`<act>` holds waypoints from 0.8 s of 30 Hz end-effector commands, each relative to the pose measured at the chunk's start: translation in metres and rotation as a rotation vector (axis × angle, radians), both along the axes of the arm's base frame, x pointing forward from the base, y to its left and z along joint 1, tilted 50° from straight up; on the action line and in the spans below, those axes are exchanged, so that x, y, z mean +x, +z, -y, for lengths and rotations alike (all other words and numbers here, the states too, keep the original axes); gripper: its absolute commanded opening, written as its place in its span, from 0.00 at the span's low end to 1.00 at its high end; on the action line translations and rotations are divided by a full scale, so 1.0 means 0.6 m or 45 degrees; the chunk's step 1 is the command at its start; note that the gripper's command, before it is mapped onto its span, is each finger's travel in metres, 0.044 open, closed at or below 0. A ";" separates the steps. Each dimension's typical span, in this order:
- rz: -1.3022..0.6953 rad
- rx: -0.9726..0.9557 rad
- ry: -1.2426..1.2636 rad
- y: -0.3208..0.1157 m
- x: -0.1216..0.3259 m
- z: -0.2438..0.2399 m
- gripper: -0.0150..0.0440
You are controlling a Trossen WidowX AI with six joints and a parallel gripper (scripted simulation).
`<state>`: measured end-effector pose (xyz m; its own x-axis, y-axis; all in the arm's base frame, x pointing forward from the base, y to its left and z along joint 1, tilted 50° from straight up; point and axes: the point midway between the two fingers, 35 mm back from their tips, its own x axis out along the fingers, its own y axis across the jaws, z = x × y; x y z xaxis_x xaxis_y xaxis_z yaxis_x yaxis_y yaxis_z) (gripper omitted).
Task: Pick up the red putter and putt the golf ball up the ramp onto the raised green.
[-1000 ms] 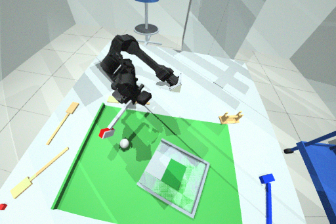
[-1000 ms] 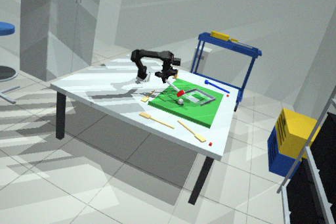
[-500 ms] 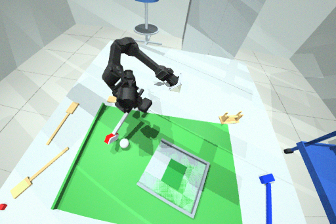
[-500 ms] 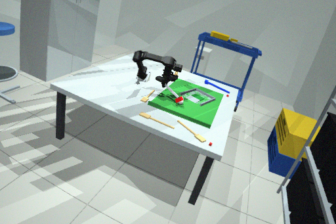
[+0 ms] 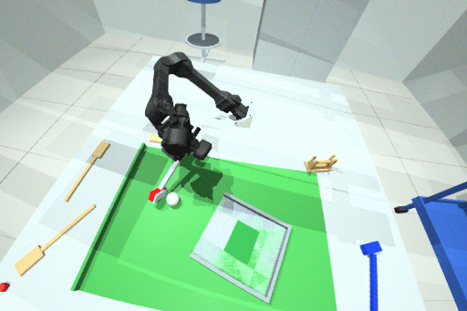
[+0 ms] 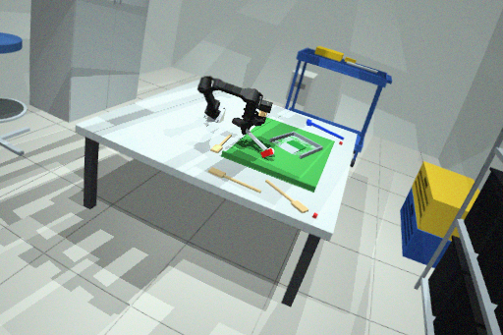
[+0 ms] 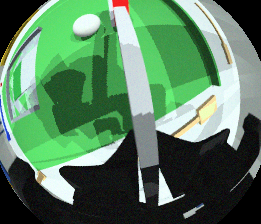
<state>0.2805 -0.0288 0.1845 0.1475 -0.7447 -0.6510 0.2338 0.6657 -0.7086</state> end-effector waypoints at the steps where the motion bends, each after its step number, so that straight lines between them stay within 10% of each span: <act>1: 0.001 0.000 0.002 0.001 0.000 -0.002 0.25; 24: 0.008 -0.001 -0.001 0.030 -0.009 0.033 0.25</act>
<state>0.2739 -0.0500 0.2044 0.1513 -0.7460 -0.6485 0.2378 0.6643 -0.7086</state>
